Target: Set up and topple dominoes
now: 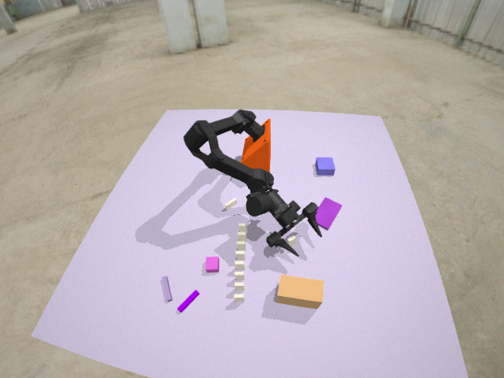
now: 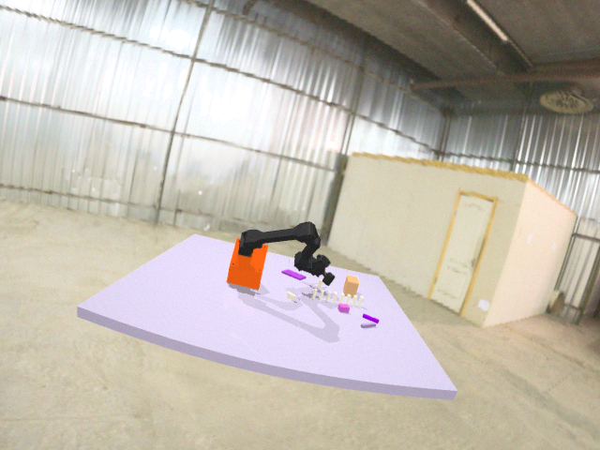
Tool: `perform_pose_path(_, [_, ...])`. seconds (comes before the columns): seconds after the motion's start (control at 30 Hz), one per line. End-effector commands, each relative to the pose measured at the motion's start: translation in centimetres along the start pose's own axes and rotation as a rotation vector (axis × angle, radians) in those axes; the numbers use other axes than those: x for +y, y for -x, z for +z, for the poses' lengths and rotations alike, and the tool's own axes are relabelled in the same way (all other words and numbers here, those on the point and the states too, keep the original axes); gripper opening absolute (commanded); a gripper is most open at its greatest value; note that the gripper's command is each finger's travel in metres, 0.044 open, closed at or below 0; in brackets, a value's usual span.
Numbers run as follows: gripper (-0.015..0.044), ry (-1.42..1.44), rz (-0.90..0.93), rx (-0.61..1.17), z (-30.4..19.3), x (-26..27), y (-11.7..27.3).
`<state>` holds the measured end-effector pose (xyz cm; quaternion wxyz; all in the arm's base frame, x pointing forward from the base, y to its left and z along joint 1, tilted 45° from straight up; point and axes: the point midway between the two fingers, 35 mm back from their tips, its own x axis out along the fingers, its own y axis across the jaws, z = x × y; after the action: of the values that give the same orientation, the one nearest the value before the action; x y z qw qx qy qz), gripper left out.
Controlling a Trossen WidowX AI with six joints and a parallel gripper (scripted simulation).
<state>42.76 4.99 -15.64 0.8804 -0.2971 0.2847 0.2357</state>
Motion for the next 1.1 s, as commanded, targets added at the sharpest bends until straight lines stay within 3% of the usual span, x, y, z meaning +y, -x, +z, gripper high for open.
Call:
perform_pose_path(0.0, [0.0440, -0.132, 0.019, 0.412, 0.9, 2.3, -4.2])
perform_pose_path(0.47, [0.0440, -0.146, -0.126, 0.781, 2.6, 1.2, -3.6])
perform_pose_path(1.07, [0.0440, 0.032, -0.240, 1.202, 4.7, 0.0, 3.4])
